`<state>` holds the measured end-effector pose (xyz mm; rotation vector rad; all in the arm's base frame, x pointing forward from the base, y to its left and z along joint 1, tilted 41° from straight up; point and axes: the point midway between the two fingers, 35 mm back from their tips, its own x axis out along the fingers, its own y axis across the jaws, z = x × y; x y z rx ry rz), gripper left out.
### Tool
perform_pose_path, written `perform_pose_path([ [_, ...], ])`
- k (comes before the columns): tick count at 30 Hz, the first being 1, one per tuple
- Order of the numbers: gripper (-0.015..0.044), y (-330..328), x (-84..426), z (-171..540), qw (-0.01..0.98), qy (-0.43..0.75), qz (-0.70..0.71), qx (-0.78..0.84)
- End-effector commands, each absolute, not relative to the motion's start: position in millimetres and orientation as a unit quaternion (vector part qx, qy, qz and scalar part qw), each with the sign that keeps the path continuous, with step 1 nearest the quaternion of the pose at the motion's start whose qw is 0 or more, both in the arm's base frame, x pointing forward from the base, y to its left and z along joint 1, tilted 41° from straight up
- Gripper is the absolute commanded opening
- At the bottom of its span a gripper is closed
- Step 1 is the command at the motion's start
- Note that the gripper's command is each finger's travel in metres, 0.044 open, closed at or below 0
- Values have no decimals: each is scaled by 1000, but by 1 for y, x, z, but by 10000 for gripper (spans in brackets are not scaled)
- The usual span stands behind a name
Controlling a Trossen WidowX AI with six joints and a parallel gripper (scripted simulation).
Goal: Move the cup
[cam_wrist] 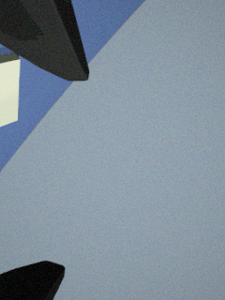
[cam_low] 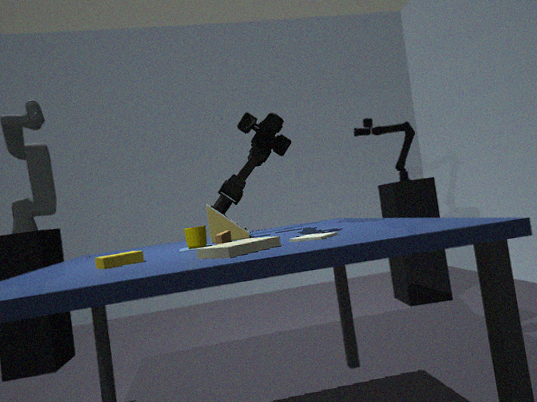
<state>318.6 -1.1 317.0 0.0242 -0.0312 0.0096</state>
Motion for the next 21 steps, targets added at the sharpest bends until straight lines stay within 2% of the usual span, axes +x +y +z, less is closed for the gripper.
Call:
perform_pose_path([
  [1, 374, -2, 320, 314, 1000, -9, 5, 6],
  [9, 167, -35, 354, 185, 946, 250, 66, -193],
  [14, 167, -52, 345, 113, 879, 370, 160, -254],
  [21, 167, -63, 311, 38, 788, 458, 315, -265],
])
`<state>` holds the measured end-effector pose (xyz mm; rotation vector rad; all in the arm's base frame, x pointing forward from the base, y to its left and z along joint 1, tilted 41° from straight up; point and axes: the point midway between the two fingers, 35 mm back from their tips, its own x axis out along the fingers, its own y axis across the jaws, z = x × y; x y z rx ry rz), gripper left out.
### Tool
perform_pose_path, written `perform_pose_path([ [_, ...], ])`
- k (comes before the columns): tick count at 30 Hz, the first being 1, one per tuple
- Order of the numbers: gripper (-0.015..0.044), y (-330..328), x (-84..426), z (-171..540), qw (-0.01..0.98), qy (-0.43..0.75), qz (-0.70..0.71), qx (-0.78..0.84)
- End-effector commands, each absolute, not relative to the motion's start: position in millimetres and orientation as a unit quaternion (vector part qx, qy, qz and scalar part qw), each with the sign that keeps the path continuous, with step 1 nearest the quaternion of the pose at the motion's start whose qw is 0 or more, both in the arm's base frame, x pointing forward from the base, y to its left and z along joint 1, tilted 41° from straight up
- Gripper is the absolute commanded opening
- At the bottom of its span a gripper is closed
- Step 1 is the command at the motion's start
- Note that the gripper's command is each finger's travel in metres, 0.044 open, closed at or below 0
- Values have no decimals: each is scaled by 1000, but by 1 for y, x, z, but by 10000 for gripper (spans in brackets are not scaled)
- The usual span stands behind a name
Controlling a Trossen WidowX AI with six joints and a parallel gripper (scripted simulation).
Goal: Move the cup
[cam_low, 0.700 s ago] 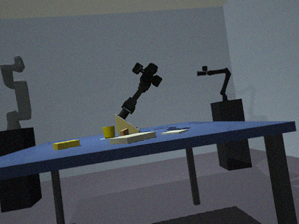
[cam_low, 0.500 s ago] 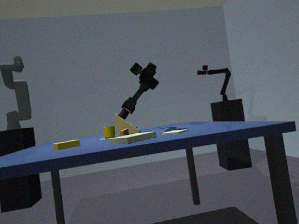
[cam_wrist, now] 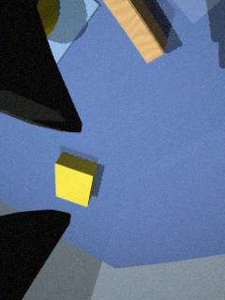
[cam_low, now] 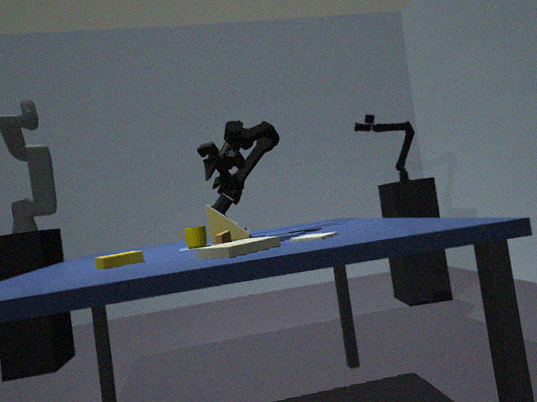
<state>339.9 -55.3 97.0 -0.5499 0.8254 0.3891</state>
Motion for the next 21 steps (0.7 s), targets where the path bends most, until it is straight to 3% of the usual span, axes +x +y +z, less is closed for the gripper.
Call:
perform_pose_path([
  [1, 167, -64, 304, 29, 775, 464, 340, -260],
  [10, 167, -57, 239, -26, 695, 428, 554, -163],
  [21, 167, -56, 232, -28, 693, 421, 565, -154],
])
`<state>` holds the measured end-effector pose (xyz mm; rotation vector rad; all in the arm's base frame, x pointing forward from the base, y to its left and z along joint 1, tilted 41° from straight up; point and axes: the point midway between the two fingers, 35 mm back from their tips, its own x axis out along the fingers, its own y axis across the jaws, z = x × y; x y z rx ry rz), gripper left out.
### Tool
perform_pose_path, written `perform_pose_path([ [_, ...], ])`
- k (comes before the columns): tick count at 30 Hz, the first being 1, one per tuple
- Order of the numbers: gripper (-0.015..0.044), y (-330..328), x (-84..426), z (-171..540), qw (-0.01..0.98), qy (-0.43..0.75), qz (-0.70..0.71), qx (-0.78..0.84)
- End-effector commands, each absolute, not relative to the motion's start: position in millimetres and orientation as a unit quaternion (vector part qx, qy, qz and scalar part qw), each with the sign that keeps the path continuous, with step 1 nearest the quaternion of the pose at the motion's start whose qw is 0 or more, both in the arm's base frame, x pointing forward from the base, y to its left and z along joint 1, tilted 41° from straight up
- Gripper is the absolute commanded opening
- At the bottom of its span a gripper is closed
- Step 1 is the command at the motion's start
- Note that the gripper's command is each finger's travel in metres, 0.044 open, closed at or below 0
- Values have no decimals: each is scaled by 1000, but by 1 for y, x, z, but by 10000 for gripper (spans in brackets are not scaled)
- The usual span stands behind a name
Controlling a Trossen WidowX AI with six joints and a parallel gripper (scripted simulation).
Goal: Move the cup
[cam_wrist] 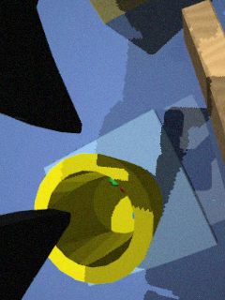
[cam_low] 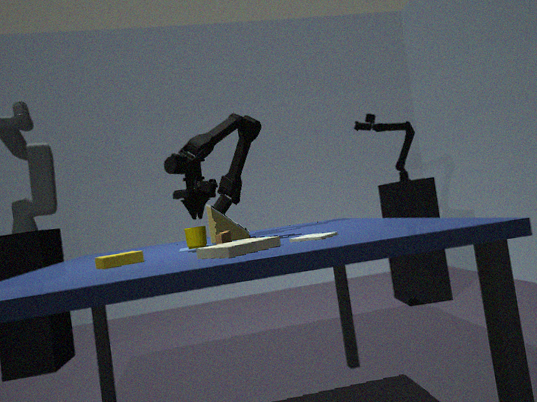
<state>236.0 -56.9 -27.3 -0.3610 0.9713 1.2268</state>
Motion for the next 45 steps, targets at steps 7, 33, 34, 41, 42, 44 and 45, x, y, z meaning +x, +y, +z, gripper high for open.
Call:
perform_pose_path([
  [7, 167, -54, 232, -30, 693, 421, 564, -155],
  [33, 167, -26, 234, -62, 693, 420, 564, -154],
  [34, 167, -25, 233, -63, 693, 420, 564, -154],
  [41, 167, -17, 232, -71, 694, 420, 565, -154],
  [42, 167, -16, 232, -72, 694, 420, 565, -154],
  [44, 167, -14, 232, -74, 694, 420, 565, -154],
  [45, 167, -14, 232, -75, 694, 420, 565, -154],
])
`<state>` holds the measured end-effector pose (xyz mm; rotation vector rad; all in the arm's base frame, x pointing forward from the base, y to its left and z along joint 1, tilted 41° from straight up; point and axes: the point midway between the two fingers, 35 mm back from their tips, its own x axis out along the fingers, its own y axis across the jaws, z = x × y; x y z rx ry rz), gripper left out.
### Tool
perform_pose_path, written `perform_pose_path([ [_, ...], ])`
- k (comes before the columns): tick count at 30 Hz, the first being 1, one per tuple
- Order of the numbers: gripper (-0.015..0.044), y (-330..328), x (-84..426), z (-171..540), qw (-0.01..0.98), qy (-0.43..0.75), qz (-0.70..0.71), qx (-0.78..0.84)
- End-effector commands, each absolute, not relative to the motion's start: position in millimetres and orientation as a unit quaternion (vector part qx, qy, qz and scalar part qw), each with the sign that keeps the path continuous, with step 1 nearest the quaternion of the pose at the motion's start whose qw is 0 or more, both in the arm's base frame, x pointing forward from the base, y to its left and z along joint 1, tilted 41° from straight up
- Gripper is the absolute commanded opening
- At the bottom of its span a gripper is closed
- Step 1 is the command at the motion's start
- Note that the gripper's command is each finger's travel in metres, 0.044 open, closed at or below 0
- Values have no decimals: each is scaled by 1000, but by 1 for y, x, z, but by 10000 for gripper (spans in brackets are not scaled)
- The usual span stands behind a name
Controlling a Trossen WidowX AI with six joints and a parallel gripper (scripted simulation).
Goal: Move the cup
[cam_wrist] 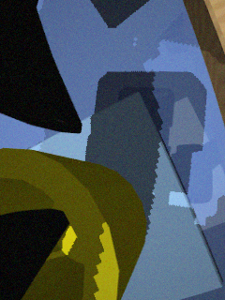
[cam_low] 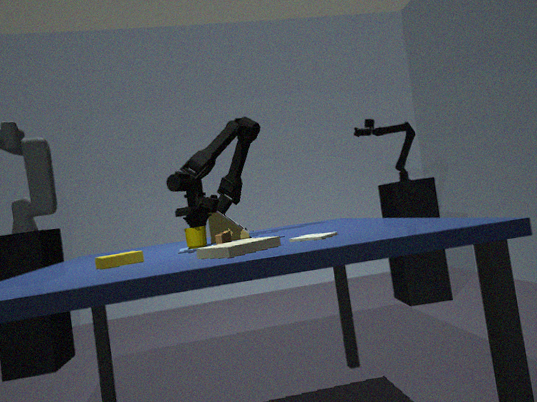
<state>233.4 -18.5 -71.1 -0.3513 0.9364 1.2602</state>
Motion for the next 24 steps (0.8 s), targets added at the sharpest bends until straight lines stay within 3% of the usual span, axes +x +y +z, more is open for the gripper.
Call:
perform_pose_path([
  [1, 167, -14, 232, -75, 694, 420, 565, -154],
  [5, 167, -14, 232, -75, 694, 420, 565, -154],
  [24, 40, -15, 232, -74, 693, 420, 565, -156],
])
